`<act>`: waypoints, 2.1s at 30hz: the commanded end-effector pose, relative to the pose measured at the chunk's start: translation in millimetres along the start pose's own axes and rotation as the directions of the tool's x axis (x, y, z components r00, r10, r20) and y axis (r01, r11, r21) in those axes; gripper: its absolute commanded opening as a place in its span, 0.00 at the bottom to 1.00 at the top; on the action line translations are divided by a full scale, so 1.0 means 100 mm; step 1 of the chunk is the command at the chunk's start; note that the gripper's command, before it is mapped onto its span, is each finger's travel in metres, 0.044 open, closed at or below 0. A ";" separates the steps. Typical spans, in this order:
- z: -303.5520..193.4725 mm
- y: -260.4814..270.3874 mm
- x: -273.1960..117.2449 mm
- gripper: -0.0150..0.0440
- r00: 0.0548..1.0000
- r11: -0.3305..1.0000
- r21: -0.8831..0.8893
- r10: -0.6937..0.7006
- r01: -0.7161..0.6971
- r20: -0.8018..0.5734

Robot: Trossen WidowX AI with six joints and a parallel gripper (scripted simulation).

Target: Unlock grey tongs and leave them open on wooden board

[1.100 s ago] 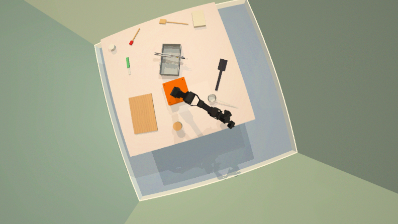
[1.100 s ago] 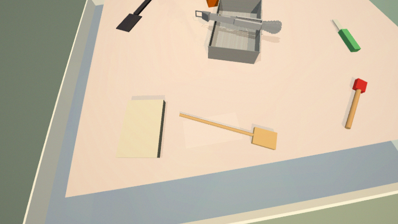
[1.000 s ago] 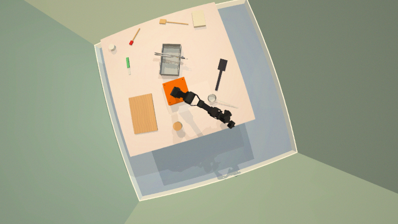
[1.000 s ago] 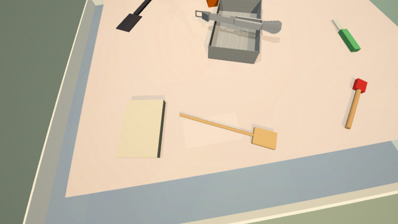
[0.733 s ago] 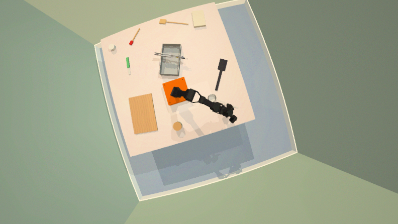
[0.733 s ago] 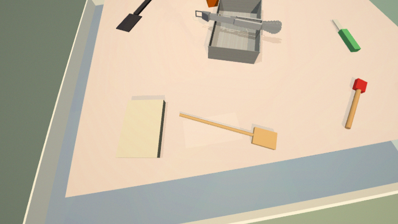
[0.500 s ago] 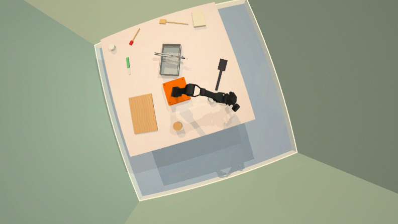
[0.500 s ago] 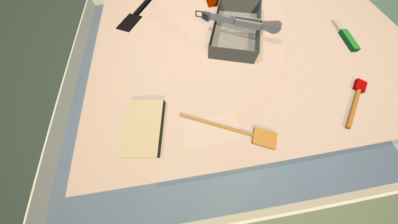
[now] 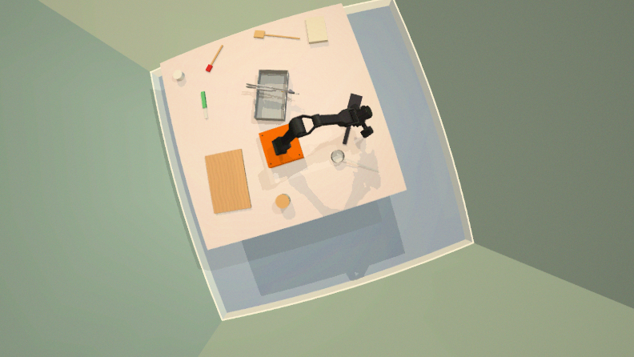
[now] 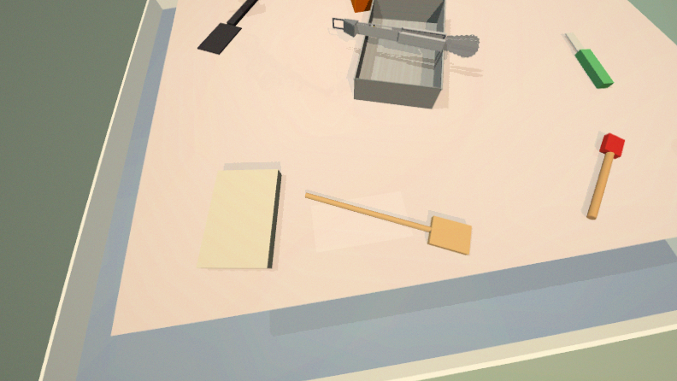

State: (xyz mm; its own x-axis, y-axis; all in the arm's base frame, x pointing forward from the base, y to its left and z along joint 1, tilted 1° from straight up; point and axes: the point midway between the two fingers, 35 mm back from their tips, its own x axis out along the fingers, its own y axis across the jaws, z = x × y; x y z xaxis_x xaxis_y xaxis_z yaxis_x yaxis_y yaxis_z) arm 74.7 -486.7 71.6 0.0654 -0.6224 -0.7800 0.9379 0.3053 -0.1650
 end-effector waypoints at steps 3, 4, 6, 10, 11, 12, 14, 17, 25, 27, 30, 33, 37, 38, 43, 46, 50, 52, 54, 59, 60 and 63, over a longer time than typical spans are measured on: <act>0.07 1.01 -0.24 1.00 0.989 0.982 0.135 0.138 -0.131 -0.044; 0.06 1.16 -0.30 1.00 0.986 0.977 0.154 0.157 -0.147 -0.056; 0.02 1.43 -0.40 1.00 0.979 0.966 0.190 0.190 -0.172 -0.080; -0.09 1.95 -0.62 1.00 0.960 0.944 0.256 0.249 -0.210 -0.130; -0.13 2.10 -0.69 1.00 0.953 0.936 0.274 0.266 -0.220 -0.145; -0.17 2.24 -0.77 1.00 0.946 0.927 0.299 0.281 -0.225 -0.159; -0.29 2.54 -0.95 1.00 0.931 0.912 0.337 0.310 -0.234 -0.192; -0.48 2.93 -1.23 1.00 0.907 0.884 0.406 0.346 -0.230 -0.240; -1.14 3.76 -2.03 1.00 0.841 0.840 0.515 0.397 -0.172 -0.367; -1.32 3.89 -2.23 1.00 0.828 0.837 0.526 0.398 -0.151 -0.396; -1.54 3.99 -2.47 1.00 0.817 0.833 0.543 0.386 -0.109 -0.428; -1.74 4.03 -2.59 1.00 0.810 0.836 0.545 0.361 -0.062 -0.463; -2.00 4.11 -2.76 1.00 0.794 0.836 0.549 0.332 0.002 -0.509; -2.09 4.12 -2.81 1.00 0.791 0.832 0.554 0.314 0.037 -0.525; -2.56 4.11 -3.06 1.00 0.781 0.796 0.565 0.206 0.217 -0.590; -2.56 4.11 -3.06 1.00 0.781 0.796 0.565 0.206 0.217 -0.590; -2.56 4.12 -3.06 1.00 0.781 0.796 0.565 0.206 0.217 -0.590; -2.58 4.19 -3.10 1.00 0.781 0.796 0.566 0.207 0.217 -0.590; -2.59 4.21 -3.11 1.00 0.780 0.796 0.566 0.207 0.217 -0.590; -2.59 4.21 -3.11 1.00 0.780 0.796 0.566 0.207 0.217 -0.590; -2.59 4.21 -3.10 1.00 0.780 0.796 0.566 0.207 0.217 -0.590; -2.61 4.22 -3.08 1.00 0.780 0.796 0.566 0.207 0.217 -0.590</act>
State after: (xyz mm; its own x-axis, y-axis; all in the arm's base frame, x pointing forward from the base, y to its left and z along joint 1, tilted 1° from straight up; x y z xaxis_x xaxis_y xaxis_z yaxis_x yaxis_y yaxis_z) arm 360.1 21.3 87.5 0.0440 0.0013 -0.9990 0.9544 -0.2956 0.0416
